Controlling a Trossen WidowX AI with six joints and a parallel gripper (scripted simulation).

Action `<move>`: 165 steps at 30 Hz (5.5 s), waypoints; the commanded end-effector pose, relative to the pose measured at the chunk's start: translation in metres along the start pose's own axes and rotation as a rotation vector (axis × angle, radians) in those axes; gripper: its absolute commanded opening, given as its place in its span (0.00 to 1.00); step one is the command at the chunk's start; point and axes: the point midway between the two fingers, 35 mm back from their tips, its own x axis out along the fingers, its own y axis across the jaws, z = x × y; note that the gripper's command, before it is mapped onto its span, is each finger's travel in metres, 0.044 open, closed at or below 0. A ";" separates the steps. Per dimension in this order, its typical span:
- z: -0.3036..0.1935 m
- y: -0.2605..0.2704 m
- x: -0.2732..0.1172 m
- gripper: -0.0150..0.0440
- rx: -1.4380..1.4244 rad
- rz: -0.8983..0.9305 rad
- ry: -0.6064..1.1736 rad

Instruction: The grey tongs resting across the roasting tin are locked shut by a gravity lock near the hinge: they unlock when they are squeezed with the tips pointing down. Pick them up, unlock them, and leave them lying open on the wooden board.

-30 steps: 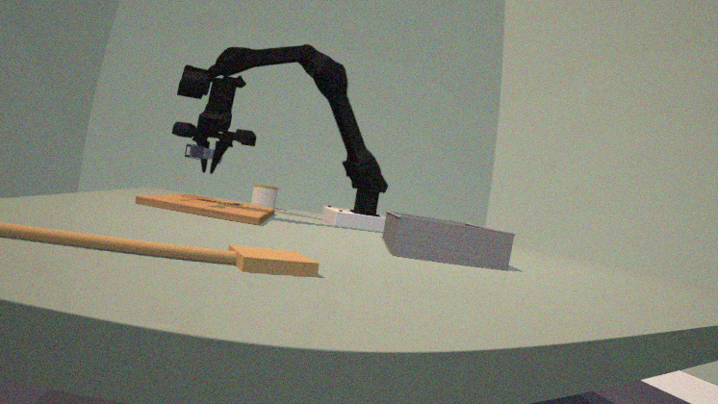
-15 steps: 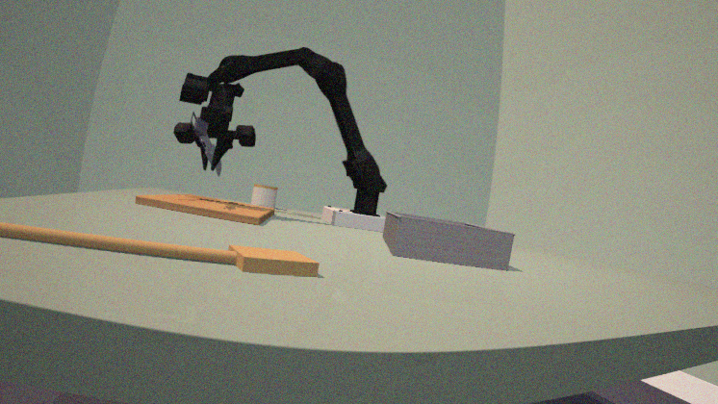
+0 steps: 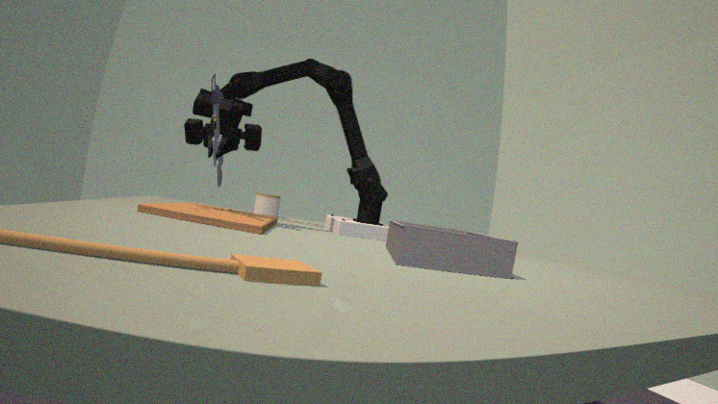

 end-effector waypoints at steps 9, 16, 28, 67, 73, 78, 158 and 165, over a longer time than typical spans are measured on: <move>0.008 0.001 -0.009 0.00 -0.024 -0.018 -0.073; 0.008 0.001 -0.009 0.00 -0.024 -0.018 -0.073; 0.008 0.001 -0.009 0.00 -0.024 -0.018 -0.073; -0.011 0.002 0.045 0.00 -0.003 -0.004 0.691; -0.011 0.000 0.047 0.00 -0.017 -0.029 0.788; -0.011 0.000 0.047 0.00 -0.017 -0.029 0.788; -0.015 0.151 0.051 1.00 -0.008 -0.015 0.786; 0.005 0.148 0.031 1.00 -0.010 -0.013 0.786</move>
